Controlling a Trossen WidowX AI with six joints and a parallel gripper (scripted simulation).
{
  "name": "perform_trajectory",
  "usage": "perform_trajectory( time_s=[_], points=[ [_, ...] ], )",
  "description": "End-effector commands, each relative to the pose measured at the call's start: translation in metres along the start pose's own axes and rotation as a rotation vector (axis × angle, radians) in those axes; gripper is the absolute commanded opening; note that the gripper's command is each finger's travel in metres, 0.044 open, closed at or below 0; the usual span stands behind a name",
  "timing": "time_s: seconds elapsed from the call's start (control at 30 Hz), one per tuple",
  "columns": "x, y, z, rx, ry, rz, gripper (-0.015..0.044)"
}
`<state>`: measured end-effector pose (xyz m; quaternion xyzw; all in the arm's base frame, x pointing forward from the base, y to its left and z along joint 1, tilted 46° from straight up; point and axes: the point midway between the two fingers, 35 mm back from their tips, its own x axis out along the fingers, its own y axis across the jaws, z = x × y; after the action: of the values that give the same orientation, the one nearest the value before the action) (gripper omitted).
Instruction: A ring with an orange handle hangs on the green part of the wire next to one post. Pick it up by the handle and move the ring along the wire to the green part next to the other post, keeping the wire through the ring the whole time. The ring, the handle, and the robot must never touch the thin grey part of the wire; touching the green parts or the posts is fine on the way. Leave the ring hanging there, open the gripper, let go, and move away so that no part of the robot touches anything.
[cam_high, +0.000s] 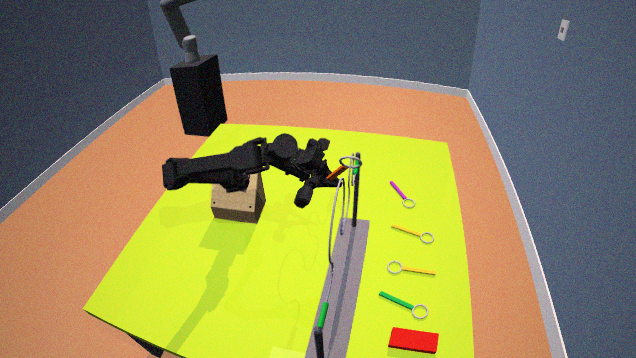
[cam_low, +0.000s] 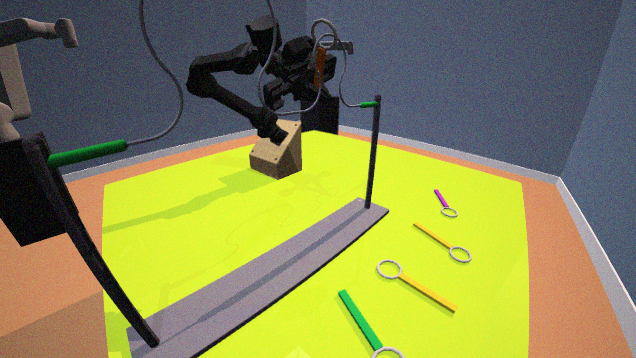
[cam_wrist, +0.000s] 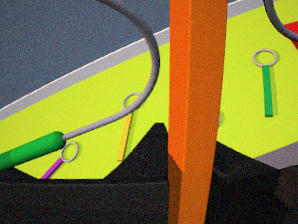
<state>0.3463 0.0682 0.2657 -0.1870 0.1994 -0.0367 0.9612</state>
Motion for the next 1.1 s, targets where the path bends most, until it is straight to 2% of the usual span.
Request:
perform_trajectory(
  time_s=[0.0, 1.07],
  points=[
    [0.001, -0.007, -0.001, -0.082, -0.007, -0.049, -0.015],
    [-0.005, -0.054, 0.019, -0.749, -0.092, -0.421, -0.015]
  ],
)
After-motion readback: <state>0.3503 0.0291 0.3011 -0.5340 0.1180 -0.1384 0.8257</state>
